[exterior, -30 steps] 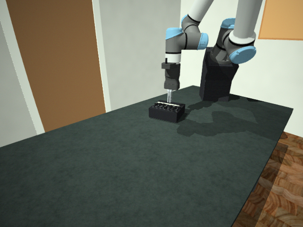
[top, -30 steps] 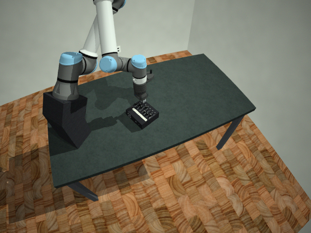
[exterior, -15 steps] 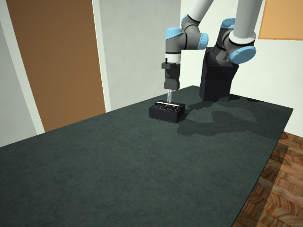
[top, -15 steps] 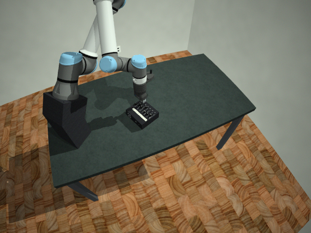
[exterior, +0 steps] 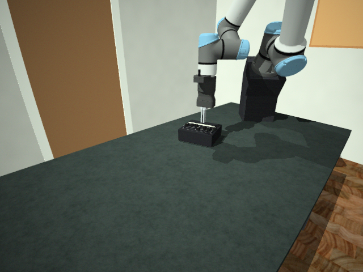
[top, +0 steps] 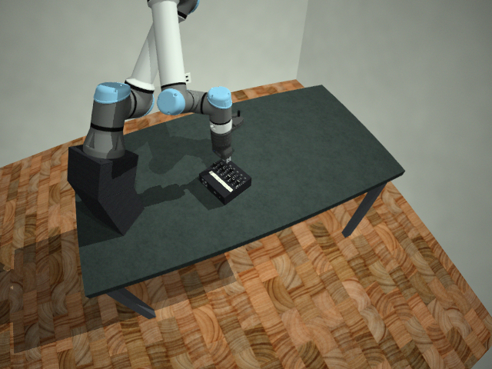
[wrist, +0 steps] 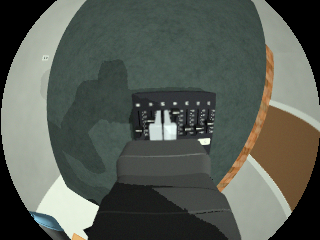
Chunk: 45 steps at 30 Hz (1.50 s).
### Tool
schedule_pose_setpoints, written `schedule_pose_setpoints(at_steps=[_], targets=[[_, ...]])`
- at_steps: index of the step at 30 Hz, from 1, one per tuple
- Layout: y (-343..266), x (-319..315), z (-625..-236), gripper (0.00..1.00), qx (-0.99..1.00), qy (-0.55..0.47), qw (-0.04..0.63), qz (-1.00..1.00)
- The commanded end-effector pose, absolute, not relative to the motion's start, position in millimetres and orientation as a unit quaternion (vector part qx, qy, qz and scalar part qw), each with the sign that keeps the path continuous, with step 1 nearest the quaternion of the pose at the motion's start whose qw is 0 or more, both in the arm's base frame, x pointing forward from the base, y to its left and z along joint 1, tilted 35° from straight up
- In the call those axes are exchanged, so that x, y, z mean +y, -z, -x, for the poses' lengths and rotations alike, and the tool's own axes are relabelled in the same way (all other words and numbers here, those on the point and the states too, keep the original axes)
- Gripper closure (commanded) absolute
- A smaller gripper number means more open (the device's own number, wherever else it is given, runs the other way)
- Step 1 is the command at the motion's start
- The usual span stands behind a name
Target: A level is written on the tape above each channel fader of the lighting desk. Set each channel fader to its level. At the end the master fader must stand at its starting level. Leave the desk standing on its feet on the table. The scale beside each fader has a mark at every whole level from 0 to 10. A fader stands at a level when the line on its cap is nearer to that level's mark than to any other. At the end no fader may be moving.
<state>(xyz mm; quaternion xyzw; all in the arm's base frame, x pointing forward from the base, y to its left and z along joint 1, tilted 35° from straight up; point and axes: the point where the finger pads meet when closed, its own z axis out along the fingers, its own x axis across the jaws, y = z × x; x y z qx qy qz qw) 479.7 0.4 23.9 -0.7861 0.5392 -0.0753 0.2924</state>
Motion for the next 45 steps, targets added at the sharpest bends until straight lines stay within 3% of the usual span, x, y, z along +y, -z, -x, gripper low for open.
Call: schedule_pose_setpoints(at_steps=[1, 45], targets=[[-24, 0, -480, 1.0, 0.539, 0.076, 0.292, 0.786], [-10, 6, -487, 1.0, 0.539, 0.076, 0.293, 0.786]])
